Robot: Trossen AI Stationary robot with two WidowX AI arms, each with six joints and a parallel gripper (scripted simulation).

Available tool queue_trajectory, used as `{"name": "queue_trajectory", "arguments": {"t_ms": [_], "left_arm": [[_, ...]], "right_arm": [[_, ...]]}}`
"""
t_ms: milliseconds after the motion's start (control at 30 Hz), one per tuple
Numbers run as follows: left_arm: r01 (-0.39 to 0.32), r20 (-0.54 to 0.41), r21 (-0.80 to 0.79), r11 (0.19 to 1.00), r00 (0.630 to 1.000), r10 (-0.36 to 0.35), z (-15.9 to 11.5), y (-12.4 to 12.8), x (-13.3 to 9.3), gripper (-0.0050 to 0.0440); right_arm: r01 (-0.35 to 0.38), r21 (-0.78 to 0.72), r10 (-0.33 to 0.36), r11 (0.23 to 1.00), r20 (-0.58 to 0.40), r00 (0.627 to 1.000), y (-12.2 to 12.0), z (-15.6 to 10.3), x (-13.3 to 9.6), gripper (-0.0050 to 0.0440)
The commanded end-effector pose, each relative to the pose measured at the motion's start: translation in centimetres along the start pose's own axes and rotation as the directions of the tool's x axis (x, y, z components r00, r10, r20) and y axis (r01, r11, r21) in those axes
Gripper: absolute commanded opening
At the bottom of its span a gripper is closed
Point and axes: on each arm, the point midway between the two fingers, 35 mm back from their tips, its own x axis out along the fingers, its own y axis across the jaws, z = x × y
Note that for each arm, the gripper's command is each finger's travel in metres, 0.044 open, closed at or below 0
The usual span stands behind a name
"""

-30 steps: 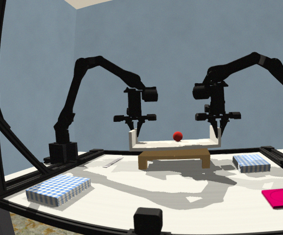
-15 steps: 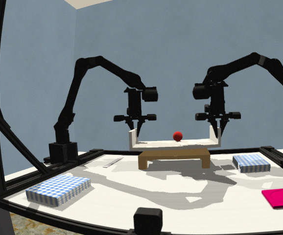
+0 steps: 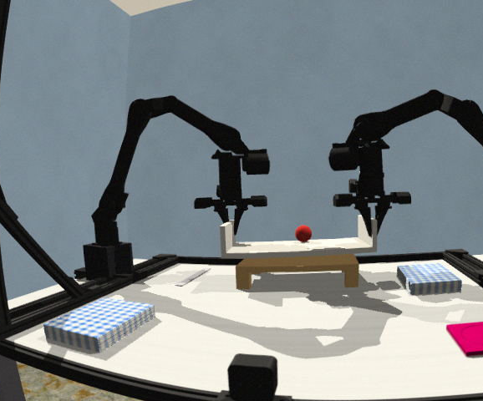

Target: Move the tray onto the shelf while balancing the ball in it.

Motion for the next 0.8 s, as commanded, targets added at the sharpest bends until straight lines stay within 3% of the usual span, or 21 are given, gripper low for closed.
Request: {"name": "queue_trajectory", "arguments": {"t_ms": [0,767], "left_arm": [[0.003,-0.001,-0.001,1.0,1.0,-0.003,0.05,0.01,0.26,0.002],[-0.002,0.003,-0.001,1.0,1.0,0.002,0.03,-0.02,0.66,0.002]], "right_arm": [[0.002,-0.002,-0.002,1.0,0.001,1.0,-0.01,0.08,0.09,0.002],[-0.003,-0.002,0.003,1.0,0.005,1.0,-0.04,0.05,0.7,0.002]]}}
